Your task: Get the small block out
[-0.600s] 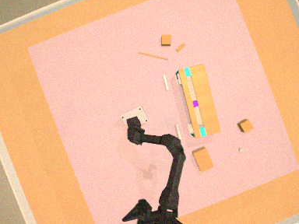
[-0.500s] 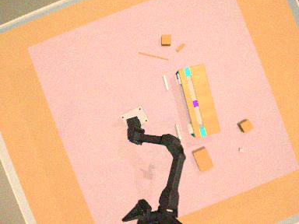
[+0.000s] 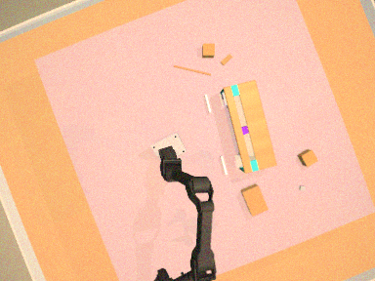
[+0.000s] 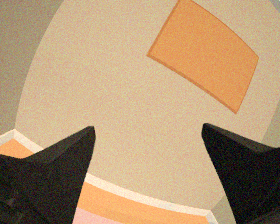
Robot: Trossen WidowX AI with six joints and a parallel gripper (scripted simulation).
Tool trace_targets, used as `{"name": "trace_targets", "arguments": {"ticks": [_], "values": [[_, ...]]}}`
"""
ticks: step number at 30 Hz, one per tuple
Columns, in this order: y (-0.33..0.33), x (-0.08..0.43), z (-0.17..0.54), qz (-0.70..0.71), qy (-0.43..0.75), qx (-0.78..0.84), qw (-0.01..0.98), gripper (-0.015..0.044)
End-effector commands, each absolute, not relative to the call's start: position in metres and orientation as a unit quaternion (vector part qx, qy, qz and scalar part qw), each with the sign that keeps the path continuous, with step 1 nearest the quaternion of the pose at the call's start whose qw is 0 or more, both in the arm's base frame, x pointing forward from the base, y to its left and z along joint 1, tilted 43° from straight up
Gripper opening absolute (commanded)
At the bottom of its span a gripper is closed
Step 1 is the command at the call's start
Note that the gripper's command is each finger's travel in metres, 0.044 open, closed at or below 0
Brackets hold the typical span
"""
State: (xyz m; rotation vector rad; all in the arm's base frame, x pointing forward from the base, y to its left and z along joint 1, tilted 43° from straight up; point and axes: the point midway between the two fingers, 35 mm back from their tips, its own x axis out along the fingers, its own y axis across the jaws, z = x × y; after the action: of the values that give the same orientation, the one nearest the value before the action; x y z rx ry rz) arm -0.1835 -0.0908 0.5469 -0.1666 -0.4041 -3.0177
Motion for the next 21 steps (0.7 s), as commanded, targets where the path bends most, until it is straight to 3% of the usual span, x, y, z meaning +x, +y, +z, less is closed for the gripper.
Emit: {"name": "trace_targets", "arguments": {"ticks": [1,12,21], "values": [[-0.136,-0.173,0.538,-0.982,-0.128,-0.032,0.131,0.0400],[-0.261,-0.076,0.499,-0.912,-0.090,0.045,0.397,0.0400],[-0.305,0.039,0.460,-0.819,-0.051,0.109,0.561,0.0400]]}}
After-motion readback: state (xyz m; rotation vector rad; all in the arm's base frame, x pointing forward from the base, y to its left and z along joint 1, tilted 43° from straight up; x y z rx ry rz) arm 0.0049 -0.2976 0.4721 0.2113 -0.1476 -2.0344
